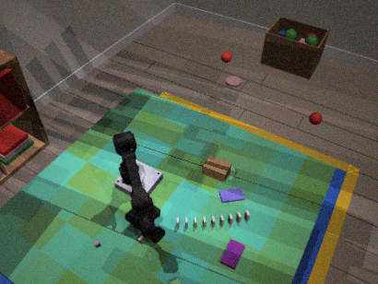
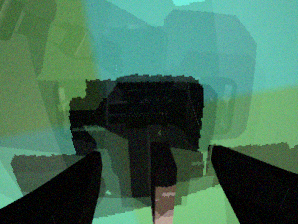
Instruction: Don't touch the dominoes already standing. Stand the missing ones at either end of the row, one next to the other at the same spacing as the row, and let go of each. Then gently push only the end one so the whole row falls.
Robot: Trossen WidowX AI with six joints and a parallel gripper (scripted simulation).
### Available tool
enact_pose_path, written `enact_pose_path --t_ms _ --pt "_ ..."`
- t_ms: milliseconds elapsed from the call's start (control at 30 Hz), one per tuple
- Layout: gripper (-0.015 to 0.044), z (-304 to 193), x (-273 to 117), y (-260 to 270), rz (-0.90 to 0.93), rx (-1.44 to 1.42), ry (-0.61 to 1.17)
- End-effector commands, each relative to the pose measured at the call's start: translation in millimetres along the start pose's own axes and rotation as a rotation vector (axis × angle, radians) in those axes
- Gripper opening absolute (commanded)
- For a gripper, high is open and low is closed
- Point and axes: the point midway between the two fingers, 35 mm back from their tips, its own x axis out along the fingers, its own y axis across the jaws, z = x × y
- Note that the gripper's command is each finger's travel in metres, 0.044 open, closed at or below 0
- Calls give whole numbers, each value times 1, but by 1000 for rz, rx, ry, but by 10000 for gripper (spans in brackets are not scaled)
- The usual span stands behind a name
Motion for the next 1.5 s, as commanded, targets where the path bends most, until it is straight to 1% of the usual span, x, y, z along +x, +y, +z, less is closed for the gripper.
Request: enact_pose_path --t_ms 0,200,233,533,600,967,1033,1233,1300,1467 --pt "204 0 0 -1 -4 -4 -2" --pt "46 0 0 -1 -4 -4 -2" --pt "28 0 0 -1 -4 -4 -2" --pt "28 0 -1 0 -4 -4 -2" --pt "28 0 -16 0 -4 -4 -2" --pt "28 -5 -147 7 -3 -4 -1" --pt "28 -5 -155 8 -3 -4 -1" --pt "28 -6 -155 8 -3 13 -1" --pt "28 -11 -155 7 -3 147 -1" --pt "28 -34 -156 3 -4 677 0"
